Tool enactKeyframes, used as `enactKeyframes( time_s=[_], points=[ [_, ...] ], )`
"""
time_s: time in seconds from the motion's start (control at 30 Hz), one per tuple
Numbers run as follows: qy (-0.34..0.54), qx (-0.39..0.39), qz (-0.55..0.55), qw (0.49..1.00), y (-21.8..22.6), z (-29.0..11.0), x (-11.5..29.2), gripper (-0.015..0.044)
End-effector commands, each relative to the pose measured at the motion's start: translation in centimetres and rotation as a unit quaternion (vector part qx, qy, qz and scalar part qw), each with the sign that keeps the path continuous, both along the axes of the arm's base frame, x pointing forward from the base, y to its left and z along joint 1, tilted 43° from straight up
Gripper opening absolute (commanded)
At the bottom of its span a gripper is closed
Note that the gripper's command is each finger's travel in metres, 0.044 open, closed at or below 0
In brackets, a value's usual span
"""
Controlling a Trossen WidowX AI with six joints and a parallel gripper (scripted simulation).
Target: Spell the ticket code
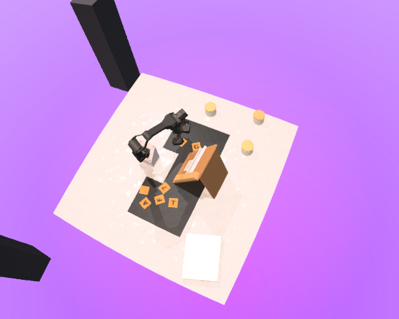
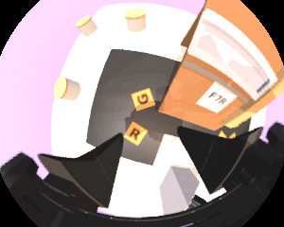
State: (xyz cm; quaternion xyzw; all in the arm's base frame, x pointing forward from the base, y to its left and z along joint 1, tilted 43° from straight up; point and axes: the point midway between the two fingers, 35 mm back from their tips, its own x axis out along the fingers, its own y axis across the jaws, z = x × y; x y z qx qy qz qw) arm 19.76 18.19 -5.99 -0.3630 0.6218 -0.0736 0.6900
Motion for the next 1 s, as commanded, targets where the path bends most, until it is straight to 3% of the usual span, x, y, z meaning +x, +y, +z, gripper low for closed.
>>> enactKeyframes(
  time_s=[0.0, 0.2, 0.6, 0.97],
  points=[
    [-0.065, -0.01, -0.211, 0.975, -3.2, -5.9, -2.8, 0.034],
    [-0.116, -0.025, -0.326, 0.938, -4.0, -9.7, -4.4, 0.034],
    [-0.116, -0.025, -0.327, 0.938, -4.2, -9.5, -4.5, 0.034],
    [-0.117, -0.026, -0.326, 0.938, -6.6, -11.9, -4.6, 0.034]
  ],
)
